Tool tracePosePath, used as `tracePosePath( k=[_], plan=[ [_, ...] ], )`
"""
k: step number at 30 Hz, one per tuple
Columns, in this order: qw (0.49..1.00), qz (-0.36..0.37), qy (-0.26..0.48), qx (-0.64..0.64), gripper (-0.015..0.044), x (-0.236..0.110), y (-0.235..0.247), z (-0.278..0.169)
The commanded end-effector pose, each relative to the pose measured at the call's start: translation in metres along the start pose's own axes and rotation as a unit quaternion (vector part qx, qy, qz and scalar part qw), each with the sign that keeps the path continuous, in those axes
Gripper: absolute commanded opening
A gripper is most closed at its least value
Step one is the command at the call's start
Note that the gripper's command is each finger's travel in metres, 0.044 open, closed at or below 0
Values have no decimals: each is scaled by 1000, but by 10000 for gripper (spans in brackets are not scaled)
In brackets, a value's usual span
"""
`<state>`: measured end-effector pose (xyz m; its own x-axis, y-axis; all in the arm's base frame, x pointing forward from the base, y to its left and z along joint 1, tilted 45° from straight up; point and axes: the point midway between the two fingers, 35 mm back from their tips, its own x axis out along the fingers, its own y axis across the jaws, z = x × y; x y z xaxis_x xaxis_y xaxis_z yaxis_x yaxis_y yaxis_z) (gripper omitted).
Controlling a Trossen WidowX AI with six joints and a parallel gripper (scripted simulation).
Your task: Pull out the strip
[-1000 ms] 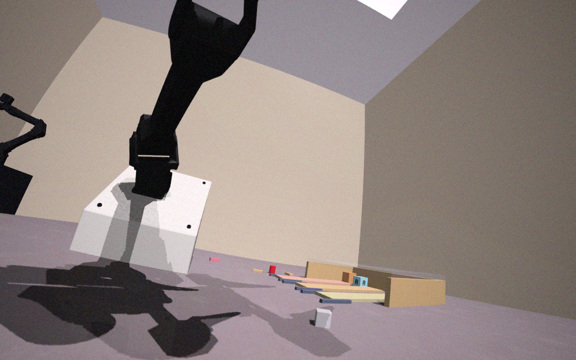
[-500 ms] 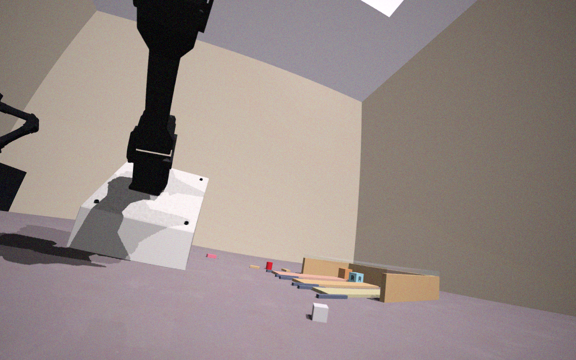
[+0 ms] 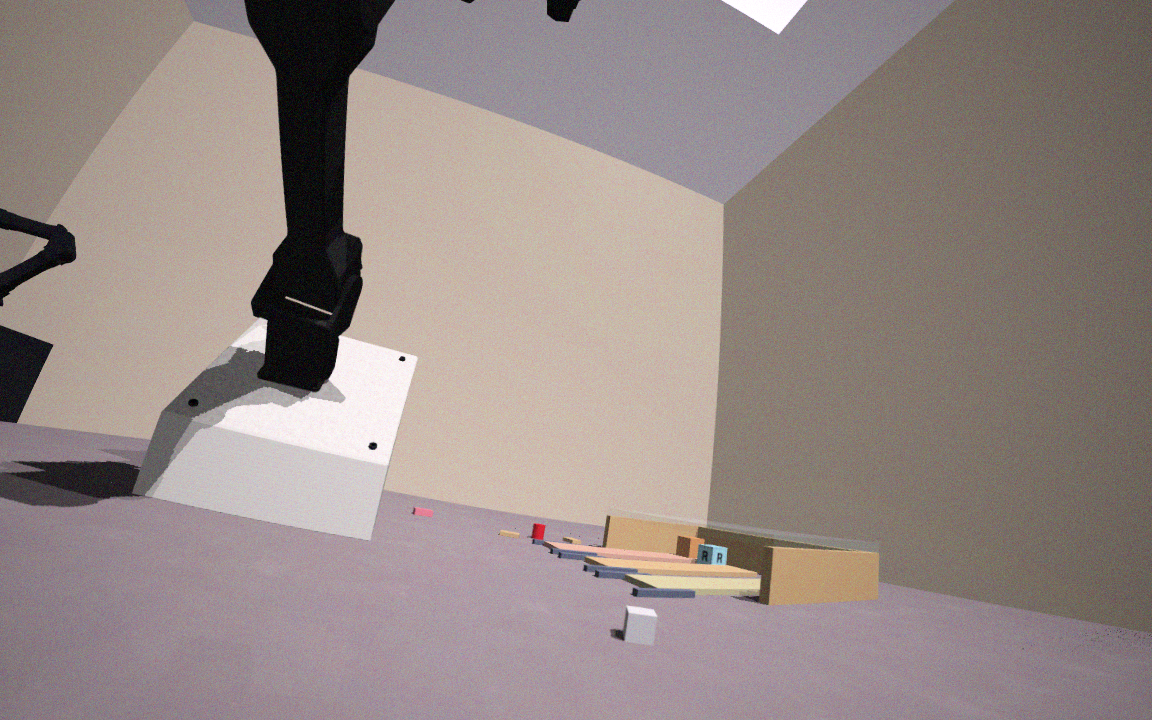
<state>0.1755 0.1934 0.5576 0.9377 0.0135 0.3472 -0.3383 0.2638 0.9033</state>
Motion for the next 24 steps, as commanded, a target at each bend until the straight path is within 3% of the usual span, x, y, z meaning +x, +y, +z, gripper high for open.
tracePosePath(
  k=[1,12,24],
  plan=[
    [992,-9,-4,-127,400,12,-38,-33],
    [928,-57,7,-367,400,44,-151,-72],
    [724,-193,82,-658,400,51,-347,-51]
  ],
)
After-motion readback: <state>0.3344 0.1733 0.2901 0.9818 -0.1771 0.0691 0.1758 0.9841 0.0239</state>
